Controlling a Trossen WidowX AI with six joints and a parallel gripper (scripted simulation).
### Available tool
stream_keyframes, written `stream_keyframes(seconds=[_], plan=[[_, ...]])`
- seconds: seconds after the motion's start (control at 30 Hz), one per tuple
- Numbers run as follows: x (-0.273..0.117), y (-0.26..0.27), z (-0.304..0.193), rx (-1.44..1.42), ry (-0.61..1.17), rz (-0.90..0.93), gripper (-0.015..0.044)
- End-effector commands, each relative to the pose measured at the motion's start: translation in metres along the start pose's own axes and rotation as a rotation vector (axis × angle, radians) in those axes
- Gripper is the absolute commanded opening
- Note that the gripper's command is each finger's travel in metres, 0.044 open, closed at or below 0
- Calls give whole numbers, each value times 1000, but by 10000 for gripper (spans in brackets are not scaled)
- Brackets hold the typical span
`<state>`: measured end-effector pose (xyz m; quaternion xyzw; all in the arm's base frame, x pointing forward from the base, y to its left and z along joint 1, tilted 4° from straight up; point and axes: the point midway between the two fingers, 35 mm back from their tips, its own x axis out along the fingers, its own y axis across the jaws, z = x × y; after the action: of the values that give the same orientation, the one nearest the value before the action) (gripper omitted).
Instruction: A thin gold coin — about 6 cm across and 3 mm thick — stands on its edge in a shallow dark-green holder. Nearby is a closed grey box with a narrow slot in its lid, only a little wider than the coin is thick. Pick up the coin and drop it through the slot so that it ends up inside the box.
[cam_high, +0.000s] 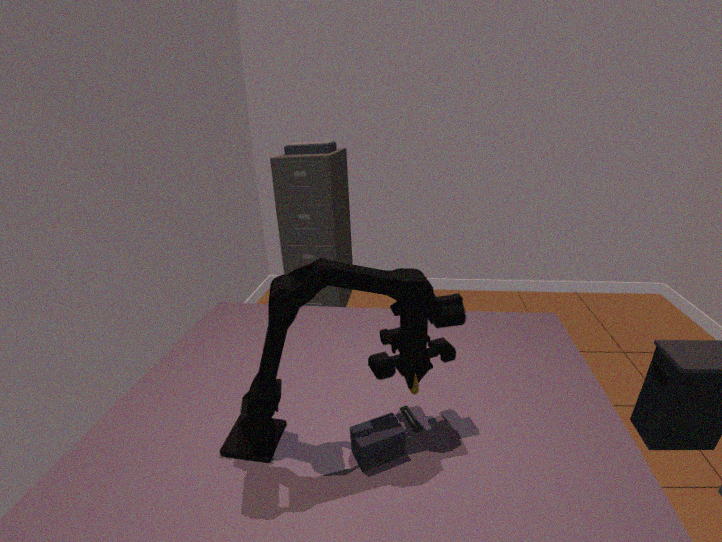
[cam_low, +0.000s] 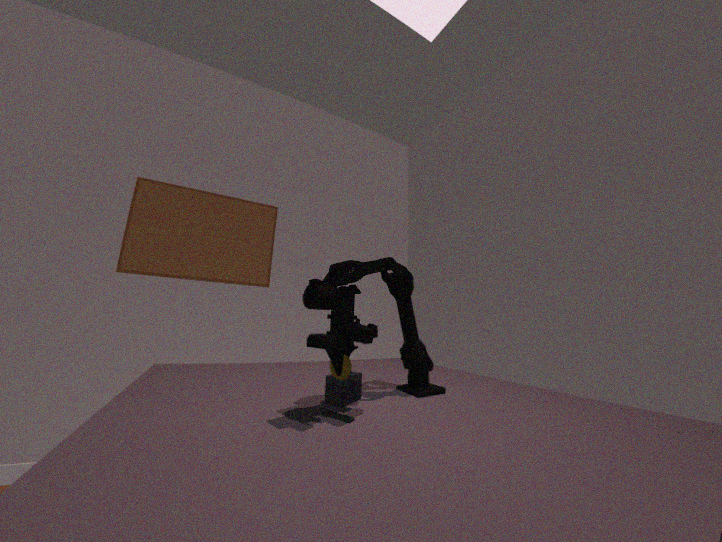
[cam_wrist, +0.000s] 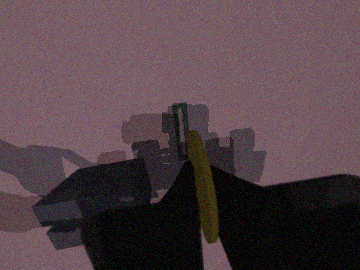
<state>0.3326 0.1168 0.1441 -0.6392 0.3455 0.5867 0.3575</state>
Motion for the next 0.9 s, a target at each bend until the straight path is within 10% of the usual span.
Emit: stream_keyframes(seconds=[0.0, 0.87], plan=[[-6, 0, 0, 27, -1, -13, 0], [-7, -1, 0, 912, -7, -12, 0]])
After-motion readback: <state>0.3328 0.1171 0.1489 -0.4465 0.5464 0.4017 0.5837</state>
